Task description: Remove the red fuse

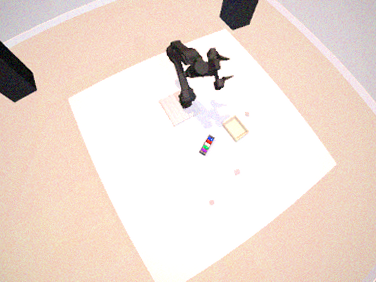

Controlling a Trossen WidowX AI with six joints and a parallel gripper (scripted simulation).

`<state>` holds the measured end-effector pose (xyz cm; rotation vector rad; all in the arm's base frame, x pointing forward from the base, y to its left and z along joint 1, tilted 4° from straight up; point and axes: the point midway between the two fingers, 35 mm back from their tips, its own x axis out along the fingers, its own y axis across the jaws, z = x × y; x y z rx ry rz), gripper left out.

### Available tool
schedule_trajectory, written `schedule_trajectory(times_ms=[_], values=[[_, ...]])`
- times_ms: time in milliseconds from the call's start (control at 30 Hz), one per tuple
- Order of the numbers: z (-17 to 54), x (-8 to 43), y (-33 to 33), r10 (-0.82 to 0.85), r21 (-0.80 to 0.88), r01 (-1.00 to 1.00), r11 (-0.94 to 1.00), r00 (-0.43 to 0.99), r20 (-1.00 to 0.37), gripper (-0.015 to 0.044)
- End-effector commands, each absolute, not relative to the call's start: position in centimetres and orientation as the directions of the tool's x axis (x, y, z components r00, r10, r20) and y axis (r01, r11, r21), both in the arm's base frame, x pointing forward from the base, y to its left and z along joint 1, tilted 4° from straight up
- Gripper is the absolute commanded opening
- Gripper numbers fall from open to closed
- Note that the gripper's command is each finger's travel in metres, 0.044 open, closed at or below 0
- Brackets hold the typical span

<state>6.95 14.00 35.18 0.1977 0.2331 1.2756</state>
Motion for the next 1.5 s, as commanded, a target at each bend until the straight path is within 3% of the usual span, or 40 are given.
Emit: schedule_trajectory(times_ms=[0,233,400,633,833,1467], values=[[35.1,7.2,13.9,0.957,0.277,-0.917,0.288,0.28,-0.068,0.0374],[31.3,16.4,11.0,0.813,0.343,-0.741,0.578,0.483,-0.325,0.019],[26.4,22.0,7.7,0.628,0.3,-0.58,0.757,0.519,-0.58,0.0072],[18.1,26.6,2.6,0.303,0.126,-0.454,0.882,0.342,-0.89,0.0072],[12.1,27.8,-1.4,0.018,-0.032,-0.483,0.875,0.098,-0.995,0.0072],[11.3,28.3,-1.7,0.009,-0.036,-0.485,0.874,0.091,-0.996,0.0072]])
